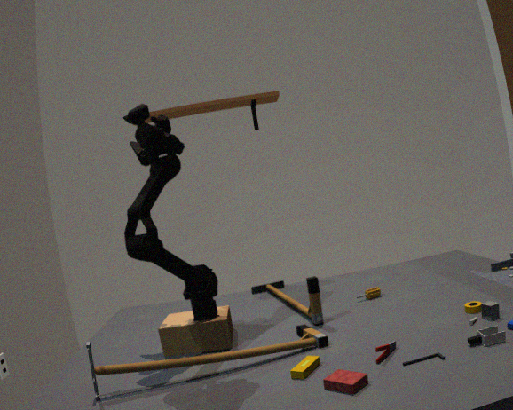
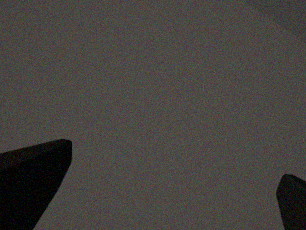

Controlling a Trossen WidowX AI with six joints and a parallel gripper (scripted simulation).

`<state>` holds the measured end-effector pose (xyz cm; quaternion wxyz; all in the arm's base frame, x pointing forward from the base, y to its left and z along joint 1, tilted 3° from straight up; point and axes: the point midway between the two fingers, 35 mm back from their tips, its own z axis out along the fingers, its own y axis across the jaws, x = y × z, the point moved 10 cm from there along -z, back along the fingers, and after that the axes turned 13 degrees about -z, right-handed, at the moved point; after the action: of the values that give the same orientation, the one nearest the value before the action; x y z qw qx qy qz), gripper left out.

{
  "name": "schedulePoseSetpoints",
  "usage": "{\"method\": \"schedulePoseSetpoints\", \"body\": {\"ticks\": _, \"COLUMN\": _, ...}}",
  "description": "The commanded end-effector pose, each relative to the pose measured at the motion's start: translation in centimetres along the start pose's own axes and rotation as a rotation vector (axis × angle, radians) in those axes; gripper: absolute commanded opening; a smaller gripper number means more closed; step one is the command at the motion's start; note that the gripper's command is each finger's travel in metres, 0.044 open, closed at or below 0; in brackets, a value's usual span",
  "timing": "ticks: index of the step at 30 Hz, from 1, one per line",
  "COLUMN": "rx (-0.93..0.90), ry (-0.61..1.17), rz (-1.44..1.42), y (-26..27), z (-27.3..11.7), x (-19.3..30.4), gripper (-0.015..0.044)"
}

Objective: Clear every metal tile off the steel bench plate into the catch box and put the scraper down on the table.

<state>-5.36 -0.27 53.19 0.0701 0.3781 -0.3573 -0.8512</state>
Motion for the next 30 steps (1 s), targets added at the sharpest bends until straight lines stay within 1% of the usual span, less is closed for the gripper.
{"method": "schedulePoseSetpoints", "body": {"ticks": 1, "rx": -0.001, "ry": 0.045, "rz": 0.026, "y": 0.5, "z": -0.1, "x": 0.8, "gripper": 0.0440}}
{"method": "schedulePoseSetpoints", "body": {"ticks": 11, "rx": 0.022, "ry": 0.165, "rz": 0.098, "y": 1.6, "z": -0.5, "x": 3.0, "gripper": 0.0440}}
{"method": "schedulePoseSetpoints", "body": {"ticks": 21, "rx": 0.086, "ry": 0.264, "rz": 0.159, "y": 2.4, "z": -1.0, "x": 5.2, "gripper": 0.0440}}
{"method": "schedulePoseSetpoints", "body": {"ticks": 25, "rx": 0.115, "ry": 0.289, "rz": 0.177, "y": 2.5, "z": -1.2, "x": 5.9, "gripper": 0.0440}}
{"method": "schedulePoseSetpoints", "body": {"ticks": 30, "rx": 0.105, "ry": 0.282, "rz": 0.172, "y": 2.5, "z": -1.1, "x": 5.7, "gripper": 0.0440}}
